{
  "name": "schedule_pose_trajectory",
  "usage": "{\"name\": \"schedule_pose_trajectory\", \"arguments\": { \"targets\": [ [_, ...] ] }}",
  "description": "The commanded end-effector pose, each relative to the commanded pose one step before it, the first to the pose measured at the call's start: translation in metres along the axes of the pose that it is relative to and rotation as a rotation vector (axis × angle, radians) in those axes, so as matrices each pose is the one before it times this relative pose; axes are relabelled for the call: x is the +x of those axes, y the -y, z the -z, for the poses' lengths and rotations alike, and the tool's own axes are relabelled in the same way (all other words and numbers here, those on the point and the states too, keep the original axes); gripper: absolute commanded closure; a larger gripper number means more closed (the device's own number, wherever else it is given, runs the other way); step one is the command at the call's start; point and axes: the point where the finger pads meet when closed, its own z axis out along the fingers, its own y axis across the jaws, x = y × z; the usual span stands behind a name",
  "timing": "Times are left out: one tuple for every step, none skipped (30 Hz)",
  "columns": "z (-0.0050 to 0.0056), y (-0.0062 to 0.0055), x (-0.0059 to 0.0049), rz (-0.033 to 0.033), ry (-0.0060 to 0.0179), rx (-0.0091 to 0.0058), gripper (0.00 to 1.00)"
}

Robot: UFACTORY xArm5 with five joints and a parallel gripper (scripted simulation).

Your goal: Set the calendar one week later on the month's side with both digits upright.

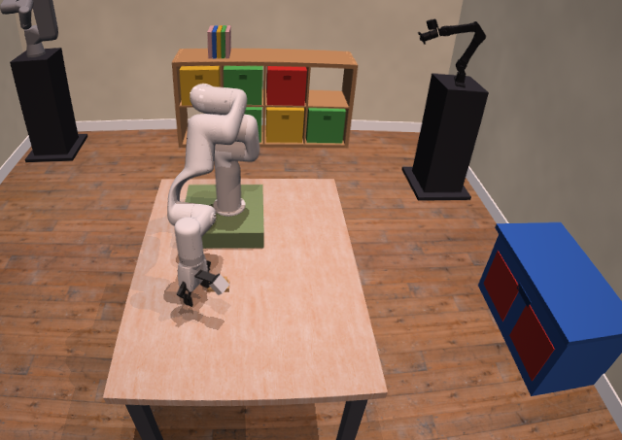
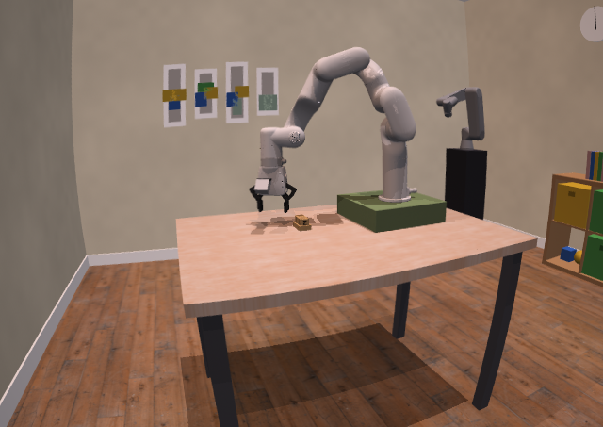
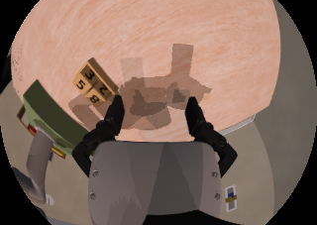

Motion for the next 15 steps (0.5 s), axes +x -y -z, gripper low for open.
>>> {"name": "schedule_pose_trajectory", "arguments": {
  "targets": [
    [-0.00814, -0.00134, 0.00036, -0.00009, -0.00088, -0.00251, 0.0],
    [-0.00302, -0.00002, 0.0, 0.0, 0.0, 0.0, 0.0],
    [-0.00298, -0.00005, 0.00002, 0.0, 0.0, 0.0, 0.0],
    [-0.00287, -0.00003, 0.00001, 0.0, 0.0, 0.0, 0.0],
    [-0.00263, -0.00002, 0.00001, 0.0, 0.0, 0.0, 0.0],
    [-0.00228, -0.00004, 0.00001, 0.0, 0.0, 0.0, 0.0],
    [-0.00189, -0.00002, 0.00001, 0.0, 0.0, 0.0, 0.0],
    [-0.00144, -0.00001, 0.0, 0.0, 0.0, 0.0, 0.0],
    [-0.00099, -0.00001, 0.0, 0.0, 0.0, 0.0, 0.0],
    [0.0, 0.0, 0.0, 0.0, 0.0, 0.0, 0.0],
    [0.0, 0.0, 0.0, 0.0, 0.0, 0.0, 0.0],
    [-0.00057, 0.0, 0.0, 0.0, 0.0, 0.0, 0.0],
    [-0.00023, 0.0, 0.0, 0.0, 0.0, 0.0, 0.0],
    [-0.00004, 0.0, 0.0, 0.0, 0.0, 0.0, 0.0],
    [0.0, 0.0, 0.0, 0.0, 0.0, 0.0, 0.0]
  ]
}}
